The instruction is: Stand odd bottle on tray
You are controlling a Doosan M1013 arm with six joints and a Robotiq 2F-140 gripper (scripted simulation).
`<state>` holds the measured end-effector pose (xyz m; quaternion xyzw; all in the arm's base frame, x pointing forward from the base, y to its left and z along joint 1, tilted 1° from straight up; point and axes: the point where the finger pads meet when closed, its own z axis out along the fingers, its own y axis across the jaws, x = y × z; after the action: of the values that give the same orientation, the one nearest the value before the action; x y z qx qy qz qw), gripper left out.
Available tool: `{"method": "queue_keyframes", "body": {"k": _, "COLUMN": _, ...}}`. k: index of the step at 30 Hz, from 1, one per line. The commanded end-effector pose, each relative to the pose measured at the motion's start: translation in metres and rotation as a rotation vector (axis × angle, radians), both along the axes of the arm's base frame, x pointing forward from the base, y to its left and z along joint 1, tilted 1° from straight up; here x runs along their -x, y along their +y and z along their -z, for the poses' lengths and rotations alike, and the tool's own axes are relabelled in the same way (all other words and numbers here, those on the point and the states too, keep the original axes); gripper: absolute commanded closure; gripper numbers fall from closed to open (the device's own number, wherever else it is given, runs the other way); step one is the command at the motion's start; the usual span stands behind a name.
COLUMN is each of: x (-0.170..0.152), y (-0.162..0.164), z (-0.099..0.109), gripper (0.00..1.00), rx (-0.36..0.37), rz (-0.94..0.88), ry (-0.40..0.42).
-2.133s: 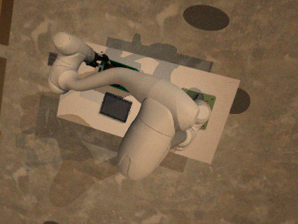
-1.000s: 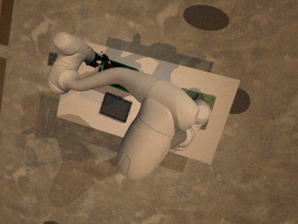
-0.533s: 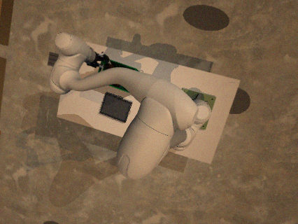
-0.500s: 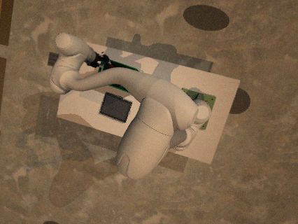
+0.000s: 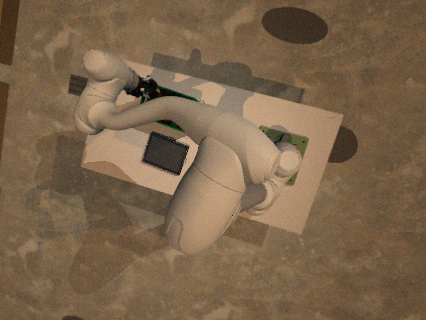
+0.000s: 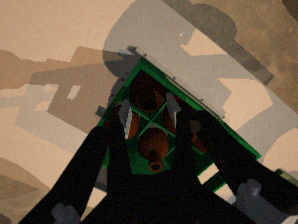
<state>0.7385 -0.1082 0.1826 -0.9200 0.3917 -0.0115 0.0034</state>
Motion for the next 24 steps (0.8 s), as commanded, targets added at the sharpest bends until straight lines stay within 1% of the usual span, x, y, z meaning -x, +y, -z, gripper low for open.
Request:
{"method": "queue_keyframes", "body": {"k": 1, "x": 0.0, "y": 0.0, "z": 0.004, "gripper": 0.62, "rx": 0.0, "rz": 0.0, "ry": 0.0}}
{"method": "queue_keyframes", "body": {"k": 14, "x": 0.0, "y": 0.0, "z": 0.014, "gripper": 0.62, "rx": 0.0, "rz": 0.0, "ry": 0.0}}
{"method": "queue_keyframes", "body": {"k": 24, "x": 0.0, "y": 0.0, "z": 0.016, "gripper": 0.62, "rx": 0.0, "rz": 0.0, "ry": 0.0}}
